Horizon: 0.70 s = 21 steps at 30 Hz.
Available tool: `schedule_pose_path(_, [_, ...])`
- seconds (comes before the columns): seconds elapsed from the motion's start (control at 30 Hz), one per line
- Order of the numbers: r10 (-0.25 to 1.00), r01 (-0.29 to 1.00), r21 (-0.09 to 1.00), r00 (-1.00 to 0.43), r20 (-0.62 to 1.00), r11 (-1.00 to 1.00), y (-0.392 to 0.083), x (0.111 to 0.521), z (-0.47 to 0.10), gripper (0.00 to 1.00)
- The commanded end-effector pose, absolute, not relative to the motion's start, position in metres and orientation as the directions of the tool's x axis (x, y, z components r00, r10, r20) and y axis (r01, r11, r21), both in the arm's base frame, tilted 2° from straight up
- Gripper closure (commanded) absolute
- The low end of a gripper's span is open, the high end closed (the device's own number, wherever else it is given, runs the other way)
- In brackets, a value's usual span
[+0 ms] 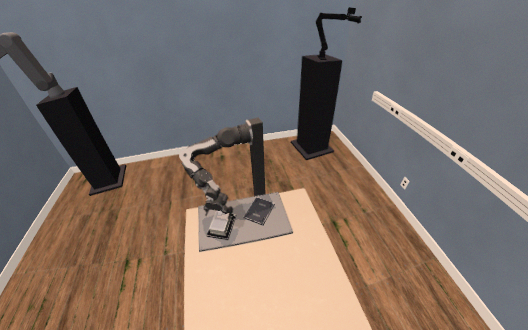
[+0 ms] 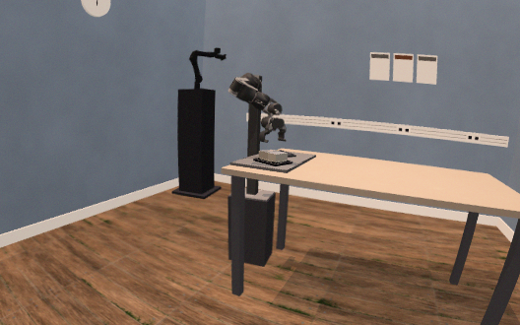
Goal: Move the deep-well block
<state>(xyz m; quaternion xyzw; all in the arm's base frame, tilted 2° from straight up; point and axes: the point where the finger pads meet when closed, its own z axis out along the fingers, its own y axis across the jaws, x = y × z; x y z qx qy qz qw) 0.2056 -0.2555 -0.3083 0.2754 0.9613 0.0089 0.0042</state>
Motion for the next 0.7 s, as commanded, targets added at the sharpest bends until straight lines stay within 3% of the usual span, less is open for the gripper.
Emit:
schedule_pose_path(0.0, [0.527, 0.527, 0.03, -0.85, -0.005, 0.849, -0.2538, 0.2076, -0.3071, 0.23])
schedule_pose_path(0.67, [0.527, 0.527, 0.03, -0.85, -0.005, 0.849, -0.2556, 0.2093, -0.3042, 0.23])
